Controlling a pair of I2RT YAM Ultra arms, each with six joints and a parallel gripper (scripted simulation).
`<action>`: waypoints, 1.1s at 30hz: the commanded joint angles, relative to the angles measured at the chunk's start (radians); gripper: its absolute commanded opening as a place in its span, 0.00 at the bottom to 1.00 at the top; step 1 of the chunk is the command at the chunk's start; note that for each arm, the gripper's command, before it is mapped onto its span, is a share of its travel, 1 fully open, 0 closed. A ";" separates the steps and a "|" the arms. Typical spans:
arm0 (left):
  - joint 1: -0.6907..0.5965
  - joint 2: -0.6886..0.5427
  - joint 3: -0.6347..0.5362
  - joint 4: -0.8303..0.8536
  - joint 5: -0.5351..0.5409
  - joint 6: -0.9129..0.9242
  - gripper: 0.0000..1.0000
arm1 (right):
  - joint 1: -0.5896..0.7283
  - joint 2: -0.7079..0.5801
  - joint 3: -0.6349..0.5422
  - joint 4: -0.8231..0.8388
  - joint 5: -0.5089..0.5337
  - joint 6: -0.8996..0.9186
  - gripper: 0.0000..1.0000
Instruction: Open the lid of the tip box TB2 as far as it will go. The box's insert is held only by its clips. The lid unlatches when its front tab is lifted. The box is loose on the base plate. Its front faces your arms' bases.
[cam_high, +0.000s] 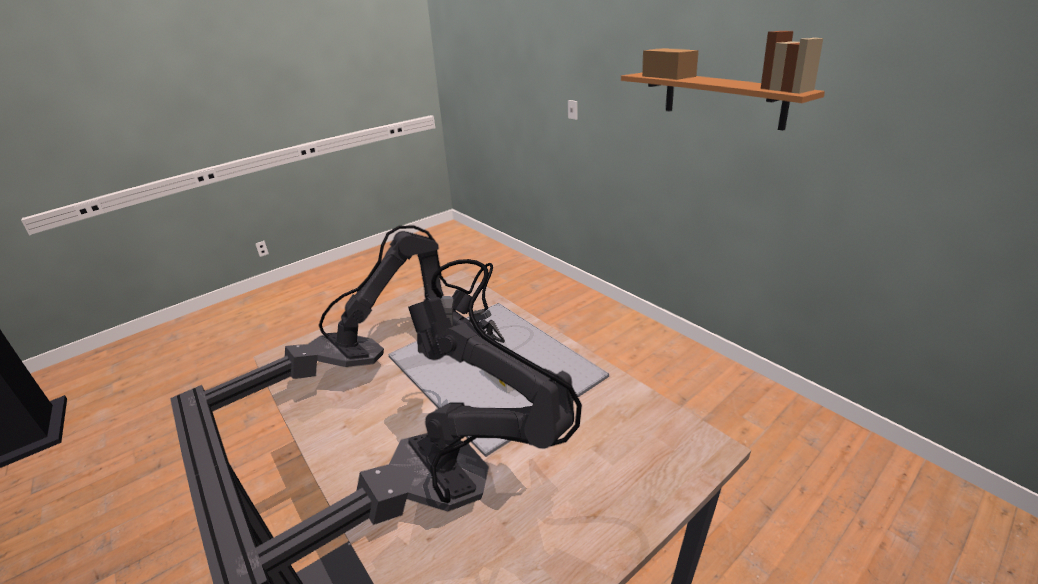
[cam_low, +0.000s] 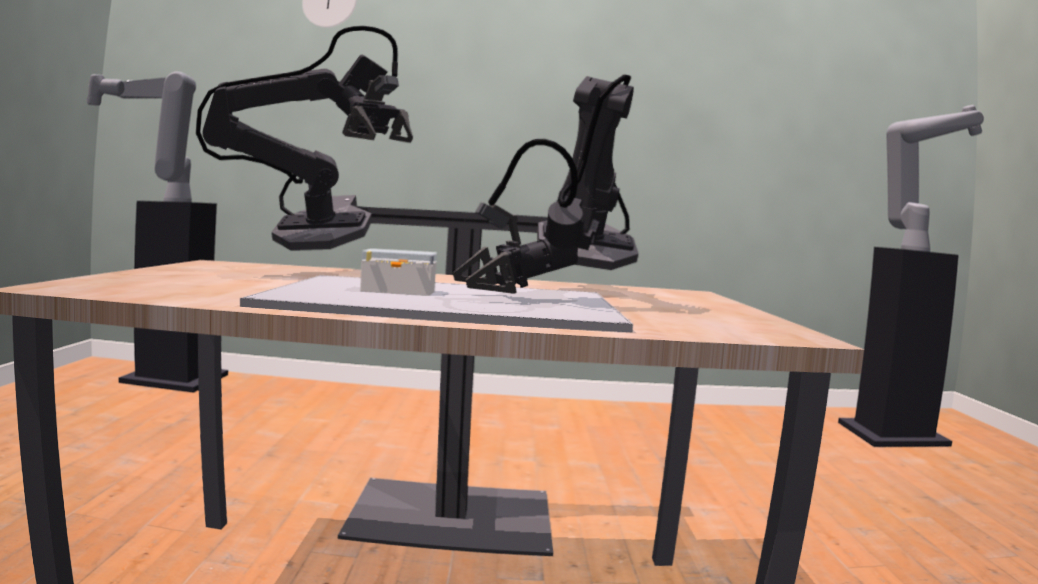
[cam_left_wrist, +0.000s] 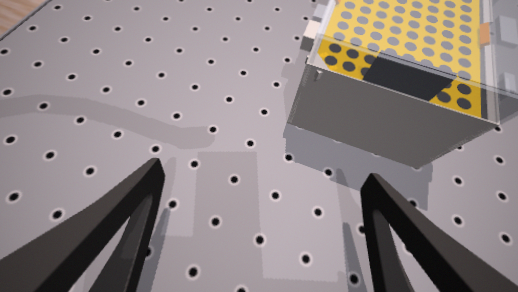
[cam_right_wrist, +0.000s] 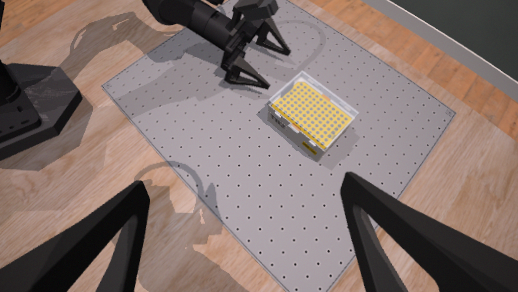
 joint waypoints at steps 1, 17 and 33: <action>-0.011 -0.028 0.018 -0.014 0.018 0.009 1.00 | 0.005 0.006 0.027 -0.010 0.012 0.000 1.00; -0.039 0.002 0.102 -0.340 0.197 0.307 1.00 | 0.005 0.006 0.027 -0.010 0.012 0.000 1.00; -0.047 0.008 0.121 -0.390 0.186 0.338 1.00 | 0.005 0.006 0.027 -0.010 0.012 0.000 1.00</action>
